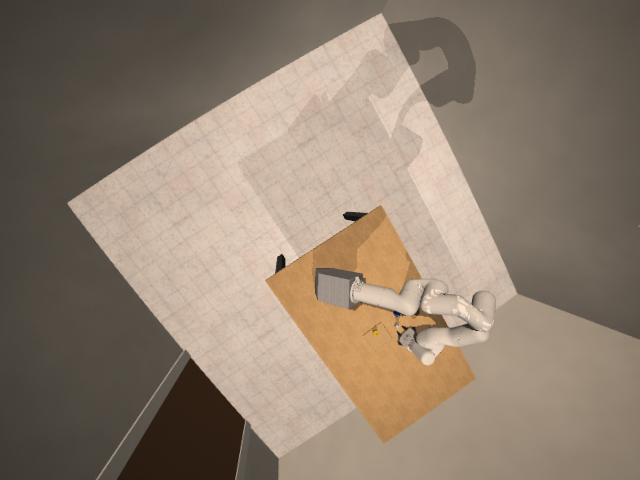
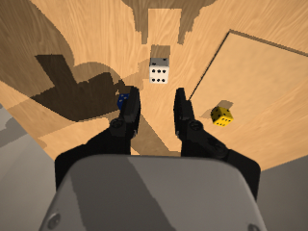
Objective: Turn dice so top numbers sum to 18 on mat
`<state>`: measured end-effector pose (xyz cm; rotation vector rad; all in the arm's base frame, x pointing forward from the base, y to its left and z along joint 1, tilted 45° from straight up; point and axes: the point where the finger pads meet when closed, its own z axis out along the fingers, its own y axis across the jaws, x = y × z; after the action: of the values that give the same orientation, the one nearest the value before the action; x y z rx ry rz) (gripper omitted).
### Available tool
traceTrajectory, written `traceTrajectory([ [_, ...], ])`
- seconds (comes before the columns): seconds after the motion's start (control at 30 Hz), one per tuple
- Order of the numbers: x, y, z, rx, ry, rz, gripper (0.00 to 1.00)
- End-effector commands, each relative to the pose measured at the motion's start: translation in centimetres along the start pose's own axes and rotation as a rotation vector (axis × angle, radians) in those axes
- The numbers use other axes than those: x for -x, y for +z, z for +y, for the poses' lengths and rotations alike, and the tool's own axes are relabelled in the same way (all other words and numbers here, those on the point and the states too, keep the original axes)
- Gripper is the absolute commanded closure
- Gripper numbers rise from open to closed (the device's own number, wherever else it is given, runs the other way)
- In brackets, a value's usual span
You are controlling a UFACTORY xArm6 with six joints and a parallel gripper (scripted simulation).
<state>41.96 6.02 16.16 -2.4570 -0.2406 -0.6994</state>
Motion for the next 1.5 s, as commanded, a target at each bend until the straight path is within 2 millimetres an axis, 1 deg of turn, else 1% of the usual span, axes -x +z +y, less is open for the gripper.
traceTrajectory([
  [0.0,-0.1,0.6,0.0,0.001,-0.001,0.003,0.58],
  [0.17,-0.1,1.4,0.0,0.001,-0.001,0.003,0.58],
  [0.23,-0.1,1.4,0.0,0.001,-0.001,0.003,0.58],
  [0.73,-0.1,3.2,0.0,0.001,-0.001,0.003,0.58],
  [1.47,-0.1,3.5,0.0,0.001,-0.001,0.003,0.58],
])
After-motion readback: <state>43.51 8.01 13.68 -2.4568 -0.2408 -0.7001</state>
